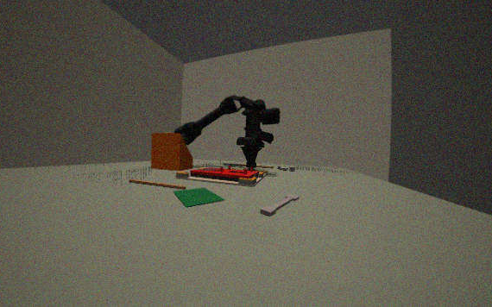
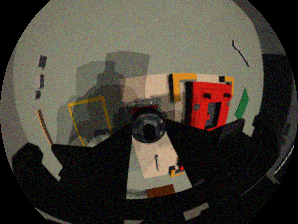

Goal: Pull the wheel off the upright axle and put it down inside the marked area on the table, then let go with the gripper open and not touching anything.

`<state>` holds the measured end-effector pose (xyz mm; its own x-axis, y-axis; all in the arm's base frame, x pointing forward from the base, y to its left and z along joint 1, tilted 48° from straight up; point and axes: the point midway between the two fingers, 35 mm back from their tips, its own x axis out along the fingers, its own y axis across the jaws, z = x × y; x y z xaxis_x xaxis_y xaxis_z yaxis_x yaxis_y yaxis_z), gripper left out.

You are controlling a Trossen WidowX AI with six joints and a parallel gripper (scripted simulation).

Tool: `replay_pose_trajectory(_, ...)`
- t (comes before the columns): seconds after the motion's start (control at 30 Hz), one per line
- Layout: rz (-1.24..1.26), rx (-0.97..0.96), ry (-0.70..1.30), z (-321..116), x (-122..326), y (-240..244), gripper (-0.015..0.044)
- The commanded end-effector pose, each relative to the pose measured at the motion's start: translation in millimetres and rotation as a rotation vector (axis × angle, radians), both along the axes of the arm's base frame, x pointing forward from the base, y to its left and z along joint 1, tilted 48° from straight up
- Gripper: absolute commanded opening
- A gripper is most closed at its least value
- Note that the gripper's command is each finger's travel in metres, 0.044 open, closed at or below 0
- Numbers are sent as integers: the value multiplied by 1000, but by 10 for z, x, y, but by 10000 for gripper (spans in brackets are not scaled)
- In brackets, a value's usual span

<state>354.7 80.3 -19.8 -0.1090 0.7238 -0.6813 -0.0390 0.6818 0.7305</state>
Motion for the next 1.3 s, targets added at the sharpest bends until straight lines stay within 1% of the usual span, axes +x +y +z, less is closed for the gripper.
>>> replay_pose_trajectory(0.0, 2, 0, 0, 3, 0, 1, 115)
replay_pose_trajectory(0.13, 1, 0, 0, 8, 1, -4, 10)
replay_pose_trajectory(0.17, 1, 0, 0, 10, 2, -7, 0)
replay_pose_trajectory(1.27, -1, 1, 0, 80, 18, -87, 0)
